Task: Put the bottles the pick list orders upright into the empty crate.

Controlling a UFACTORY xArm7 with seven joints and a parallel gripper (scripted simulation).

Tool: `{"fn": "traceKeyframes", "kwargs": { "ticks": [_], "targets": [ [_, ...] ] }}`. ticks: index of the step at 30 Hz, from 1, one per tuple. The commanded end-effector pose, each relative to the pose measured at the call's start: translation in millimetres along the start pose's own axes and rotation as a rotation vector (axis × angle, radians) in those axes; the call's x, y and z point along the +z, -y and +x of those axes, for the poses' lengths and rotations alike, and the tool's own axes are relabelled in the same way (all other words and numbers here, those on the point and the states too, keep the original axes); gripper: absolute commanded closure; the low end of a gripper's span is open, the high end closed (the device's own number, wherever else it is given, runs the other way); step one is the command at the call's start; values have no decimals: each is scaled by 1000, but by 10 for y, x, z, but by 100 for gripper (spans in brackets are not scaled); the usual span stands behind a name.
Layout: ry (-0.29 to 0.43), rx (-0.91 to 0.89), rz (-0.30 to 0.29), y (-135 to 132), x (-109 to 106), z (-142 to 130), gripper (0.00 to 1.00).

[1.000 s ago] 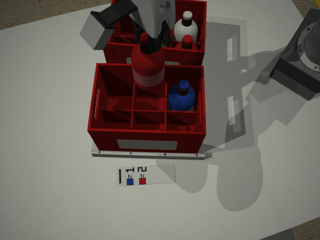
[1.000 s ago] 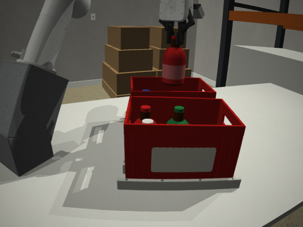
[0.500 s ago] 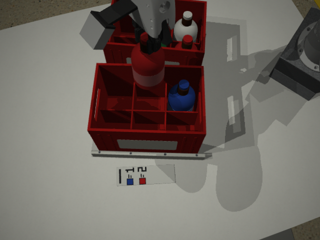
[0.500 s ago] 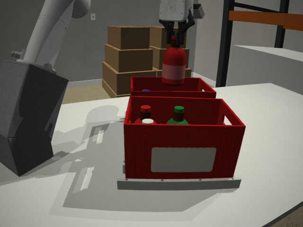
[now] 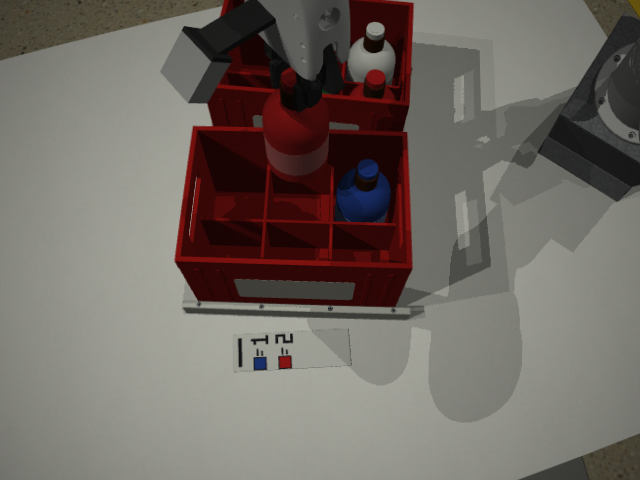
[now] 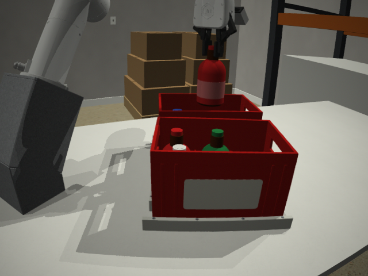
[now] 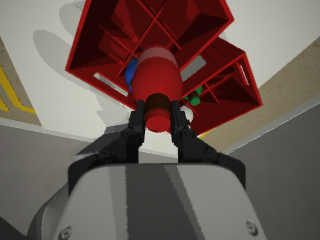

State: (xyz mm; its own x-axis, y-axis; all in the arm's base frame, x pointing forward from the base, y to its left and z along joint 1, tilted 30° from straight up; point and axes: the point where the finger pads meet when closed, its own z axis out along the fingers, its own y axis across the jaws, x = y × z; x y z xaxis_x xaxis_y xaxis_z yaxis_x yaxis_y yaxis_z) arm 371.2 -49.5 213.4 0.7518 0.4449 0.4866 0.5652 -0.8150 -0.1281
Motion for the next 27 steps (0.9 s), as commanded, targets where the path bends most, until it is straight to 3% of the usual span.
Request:
{"fn": "traceKeyframes", "kwargs": {
  "ticks": [1,27],
  "targets": [
    [-3,0,-3,-12,26,9,100],
    [-3,0,-3,-14,256,9,100]
  ]
}}
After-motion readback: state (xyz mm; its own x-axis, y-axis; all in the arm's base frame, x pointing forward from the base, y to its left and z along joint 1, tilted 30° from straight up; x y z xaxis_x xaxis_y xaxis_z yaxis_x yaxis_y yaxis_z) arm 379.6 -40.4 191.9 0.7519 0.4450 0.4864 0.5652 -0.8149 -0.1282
